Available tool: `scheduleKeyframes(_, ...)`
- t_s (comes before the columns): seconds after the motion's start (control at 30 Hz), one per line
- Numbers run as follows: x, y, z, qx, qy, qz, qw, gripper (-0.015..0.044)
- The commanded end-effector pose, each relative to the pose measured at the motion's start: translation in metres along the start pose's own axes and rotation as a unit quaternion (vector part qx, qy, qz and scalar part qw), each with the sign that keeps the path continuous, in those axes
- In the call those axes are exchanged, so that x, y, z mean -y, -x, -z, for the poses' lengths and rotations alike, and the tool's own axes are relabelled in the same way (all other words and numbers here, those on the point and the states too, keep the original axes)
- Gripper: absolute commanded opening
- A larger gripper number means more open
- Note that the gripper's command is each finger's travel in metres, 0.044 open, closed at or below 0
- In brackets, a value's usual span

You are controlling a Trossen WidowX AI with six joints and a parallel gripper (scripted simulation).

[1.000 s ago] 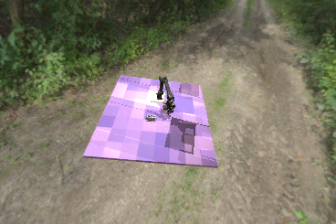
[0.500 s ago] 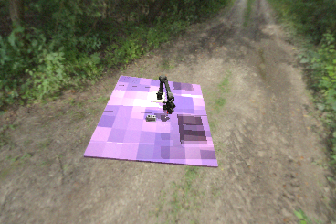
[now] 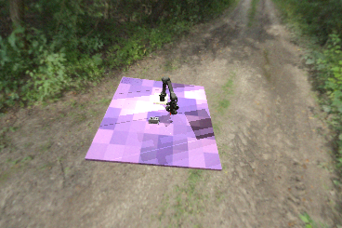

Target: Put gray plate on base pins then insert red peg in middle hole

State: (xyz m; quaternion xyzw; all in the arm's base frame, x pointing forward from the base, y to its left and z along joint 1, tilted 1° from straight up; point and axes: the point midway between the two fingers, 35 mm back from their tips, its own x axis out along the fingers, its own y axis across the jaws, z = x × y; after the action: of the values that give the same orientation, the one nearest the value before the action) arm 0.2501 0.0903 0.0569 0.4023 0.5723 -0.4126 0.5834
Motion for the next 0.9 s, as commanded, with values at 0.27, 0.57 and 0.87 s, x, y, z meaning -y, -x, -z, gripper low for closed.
scheduleKeyframes(0.27, -0.006, 0.040, 0.000, -0.001, 0.001, -0.009, 1.000, 0.0000)
scheduleKeyframes(0.57, -0.006, 0.069, 0.000, -0.001, 0.001, -0.009, 1.000, 0.0000)
scheduleKeyframes(0.87, -0.013, 0.060, -0.018, 0.000, 0.000, -0.005, 1.000, 0.0000)
